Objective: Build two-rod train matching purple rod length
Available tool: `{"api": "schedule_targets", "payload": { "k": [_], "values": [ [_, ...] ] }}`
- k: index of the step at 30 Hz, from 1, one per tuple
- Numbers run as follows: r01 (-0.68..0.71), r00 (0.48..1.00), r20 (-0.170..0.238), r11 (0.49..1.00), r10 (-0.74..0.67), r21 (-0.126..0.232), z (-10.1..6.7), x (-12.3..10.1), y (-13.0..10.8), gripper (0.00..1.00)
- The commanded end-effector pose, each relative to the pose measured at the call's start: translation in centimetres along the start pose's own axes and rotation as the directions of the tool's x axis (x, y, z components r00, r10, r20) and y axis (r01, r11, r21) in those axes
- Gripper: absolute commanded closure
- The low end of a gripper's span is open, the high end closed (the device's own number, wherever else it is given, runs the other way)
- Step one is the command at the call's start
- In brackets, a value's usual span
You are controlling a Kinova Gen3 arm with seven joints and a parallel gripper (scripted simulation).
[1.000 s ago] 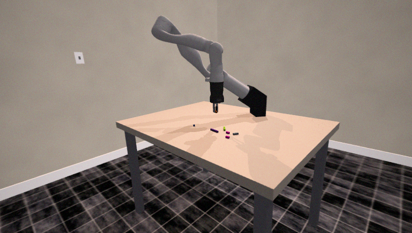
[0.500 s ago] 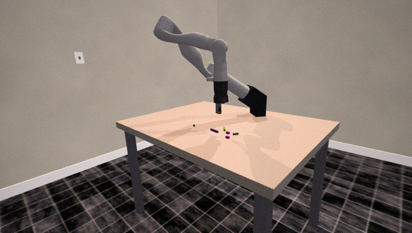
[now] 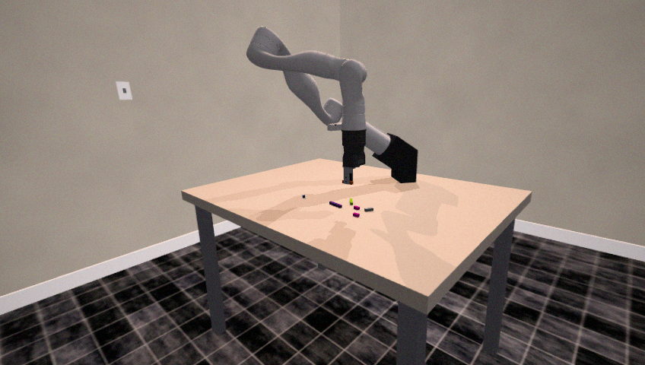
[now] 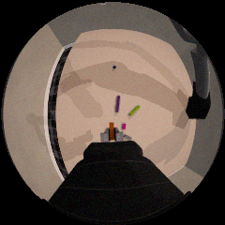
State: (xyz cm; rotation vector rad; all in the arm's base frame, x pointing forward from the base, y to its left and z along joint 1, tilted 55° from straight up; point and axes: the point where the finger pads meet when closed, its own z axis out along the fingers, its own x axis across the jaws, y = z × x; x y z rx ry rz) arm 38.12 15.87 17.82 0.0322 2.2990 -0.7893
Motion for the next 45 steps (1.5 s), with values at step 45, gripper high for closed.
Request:
{"api": "schedule_targets", "payload": {
  "k": [45],
  "values": [
    [0.048, 0.999, -0.003, 0.999, -0.048, 0.018, 7.2, -0.8, 0.7, 0.76]
  ]
}}
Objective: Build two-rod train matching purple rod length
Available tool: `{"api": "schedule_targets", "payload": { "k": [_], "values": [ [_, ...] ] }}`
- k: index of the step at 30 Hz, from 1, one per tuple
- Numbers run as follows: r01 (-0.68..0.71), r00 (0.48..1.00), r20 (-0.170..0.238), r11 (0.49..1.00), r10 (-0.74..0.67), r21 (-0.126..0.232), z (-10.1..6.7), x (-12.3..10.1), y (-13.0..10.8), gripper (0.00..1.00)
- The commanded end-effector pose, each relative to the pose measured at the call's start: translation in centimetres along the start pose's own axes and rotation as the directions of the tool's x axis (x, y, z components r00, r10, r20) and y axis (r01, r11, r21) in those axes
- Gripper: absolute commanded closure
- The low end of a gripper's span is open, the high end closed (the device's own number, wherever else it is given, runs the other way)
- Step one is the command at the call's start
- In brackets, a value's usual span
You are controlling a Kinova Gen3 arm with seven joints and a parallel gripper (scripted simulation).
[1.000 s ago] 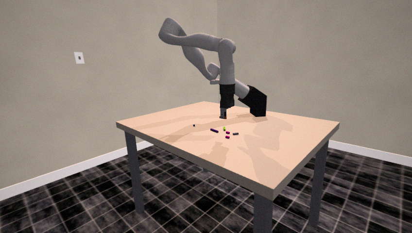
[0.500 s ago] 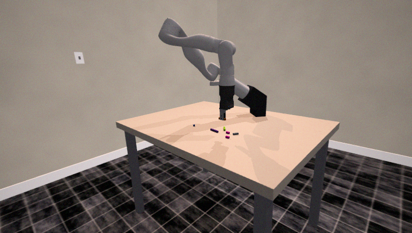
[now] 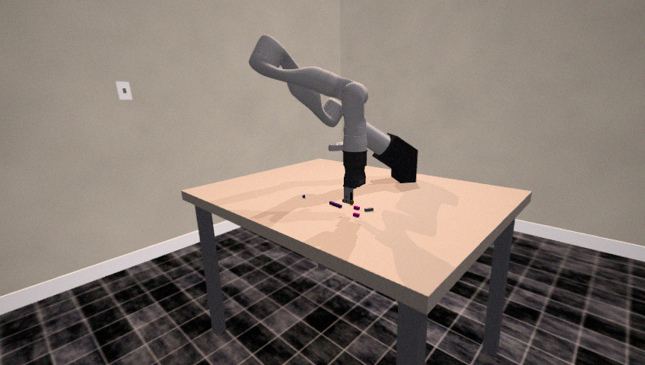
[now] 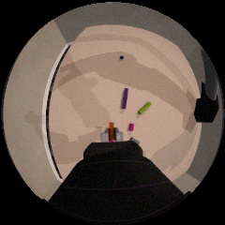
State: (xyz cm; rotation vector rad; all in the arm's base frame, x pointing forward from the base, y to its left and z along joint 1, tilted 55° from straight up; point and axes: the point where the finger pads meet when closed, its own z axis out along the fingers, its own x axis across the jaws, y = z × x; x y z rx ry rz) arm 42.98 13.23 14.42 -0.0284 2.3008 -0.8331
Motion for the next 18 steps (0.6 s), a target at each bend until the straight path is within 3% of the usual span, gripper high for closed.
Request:
{"api": "schedule_targets", "payload": {
  "k": [1, 8, 18],
  "values": [
    [-0.011, 1.0, -0.005, 1.0, 0.011, 0.003, 1.1, 0.2, 0.1, 0.76],
    [-0.01, 1.0, -0.005, 1.0, 0.01, 0.003, 2.7, 0.2, 0.1, 0.76],
    [-0.01, 1.0, -0.005, 1.0, 0.01, 0.003, 2.9, 0.2, 0.1, 0.76]
  ]
}}
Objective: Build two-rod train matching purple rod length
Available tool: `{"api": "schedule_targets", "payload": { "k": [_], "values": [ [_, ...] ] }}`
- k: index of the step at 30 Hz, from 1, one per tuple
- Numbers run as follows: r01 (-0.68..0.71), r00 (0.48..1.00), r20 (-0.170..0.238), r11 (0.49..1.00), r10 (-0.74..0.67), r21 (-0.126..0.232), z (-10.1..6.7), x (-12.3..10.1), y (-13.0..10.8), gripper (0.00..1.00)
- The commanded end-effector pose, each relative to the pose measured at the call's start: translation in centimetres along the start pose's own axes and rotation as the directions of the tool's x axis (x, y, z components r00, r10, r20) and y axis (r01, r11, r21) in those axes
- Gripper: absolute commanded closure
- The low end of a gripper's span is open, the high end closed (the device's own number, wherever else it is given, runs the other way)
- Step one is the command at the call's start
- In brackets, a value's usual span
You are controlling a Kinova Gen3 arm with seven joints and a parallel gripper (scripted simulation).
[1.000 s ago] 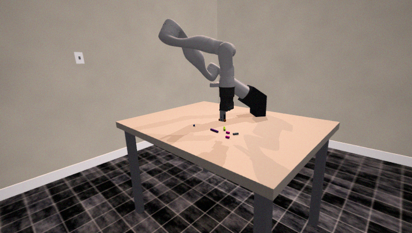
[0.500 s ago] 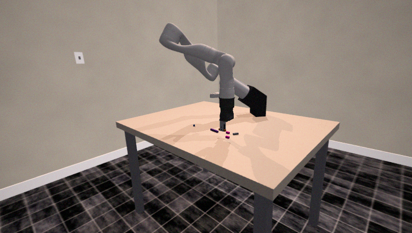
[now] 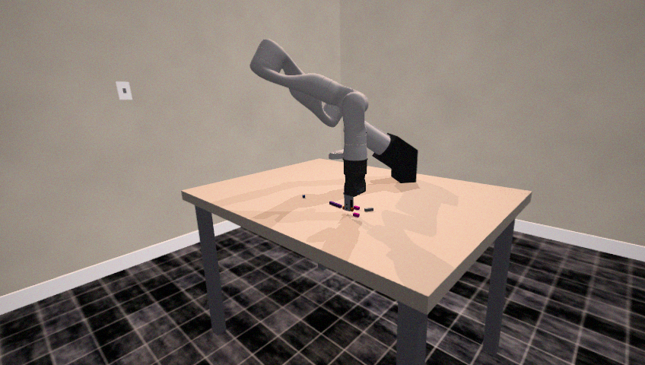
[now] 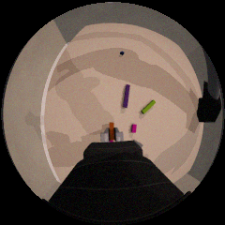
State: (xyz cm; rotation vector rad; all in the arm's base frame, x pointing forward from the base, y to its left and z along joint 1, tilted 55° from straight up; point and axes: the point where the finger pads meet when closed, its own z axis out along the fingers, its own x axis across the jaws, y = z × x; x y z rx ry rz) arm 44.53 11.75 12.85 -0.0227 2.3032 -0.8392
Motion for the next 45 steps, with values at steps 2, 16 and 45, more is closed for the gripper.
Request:
{"api": "schedule_targets", "payload": {
  "k": [2, 16, 45],
  "values": [
    [-0.009, 1.0, 0.0, 1.0, 0.009, -0.002, 0.22, 0.07, 0.05, 0.76],
    [-0.009, 1.0, 0.0, 1.0, 0.009, -0.002, 0.22, 0.07, 0.05, 0.76],
    [-0.015, 1.0, 0.0, 1.0, 0.015, -0.003, 0.21, -0.23, 0.34, 0.76]
  ]
}}
